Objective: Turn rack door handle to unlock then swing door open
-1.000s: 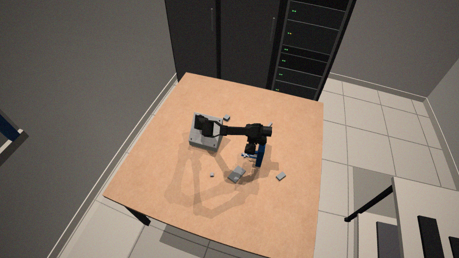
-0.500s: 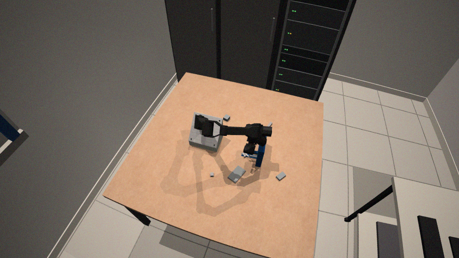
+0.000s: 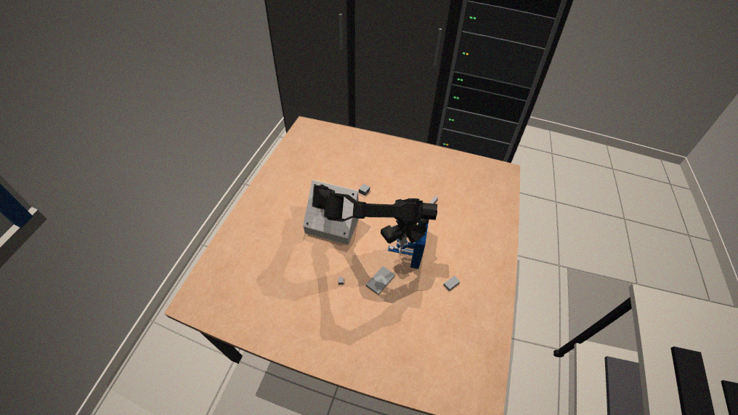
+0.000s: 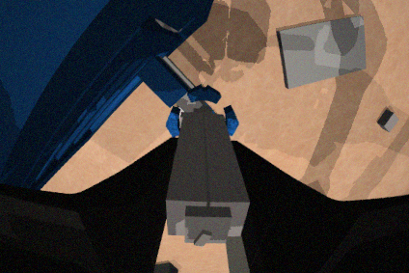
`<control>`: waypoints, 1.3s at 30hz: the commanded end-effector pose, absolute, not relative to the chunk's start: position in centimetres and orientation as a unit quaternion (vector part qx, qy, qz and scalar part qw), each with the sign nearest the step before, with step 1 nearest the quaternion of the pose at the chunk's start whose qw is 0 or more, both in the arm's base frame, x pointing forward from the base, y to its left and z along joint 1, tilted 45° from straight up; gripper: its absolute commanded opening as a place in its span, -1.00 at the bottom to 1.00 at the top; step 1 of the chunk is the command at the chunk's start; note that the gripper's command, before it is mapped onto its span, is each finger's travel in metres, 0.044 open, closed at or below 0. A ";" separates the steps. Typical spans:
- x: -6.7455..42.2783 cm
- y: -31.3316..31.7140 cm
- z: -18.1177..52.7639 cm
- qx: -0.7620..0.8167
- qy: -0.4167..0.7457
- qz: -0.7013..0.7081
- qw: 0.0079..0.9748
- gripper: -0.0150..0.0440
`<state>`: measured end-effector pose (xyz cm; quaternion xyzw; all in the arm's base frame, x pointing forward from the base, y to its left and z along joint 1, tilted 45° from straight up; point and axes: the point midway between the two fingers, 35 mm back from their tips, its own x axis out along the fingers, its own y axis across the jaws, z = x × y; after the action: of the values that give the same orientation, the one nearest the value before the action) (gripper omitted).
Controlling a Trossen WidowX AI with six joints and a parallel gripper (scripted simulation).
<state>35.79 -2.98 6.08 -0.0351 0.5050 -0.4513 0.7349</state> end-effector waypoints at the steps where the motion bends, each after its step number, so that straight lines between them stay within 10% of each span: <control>1: 35.7 -3.0 5.9 0.024 0.468 -0.491 0.734 -0.41; 21: 35.7 -3.0 5.9 0.357 0.191 -0.651 0.642 -0.41; 39: 35.7 -3.0 5.9 0.360 0.188 -0.652 0.640 -0.23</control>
<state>35.60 -2.91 6.02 0.3507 0.1957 -0.6499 0.6452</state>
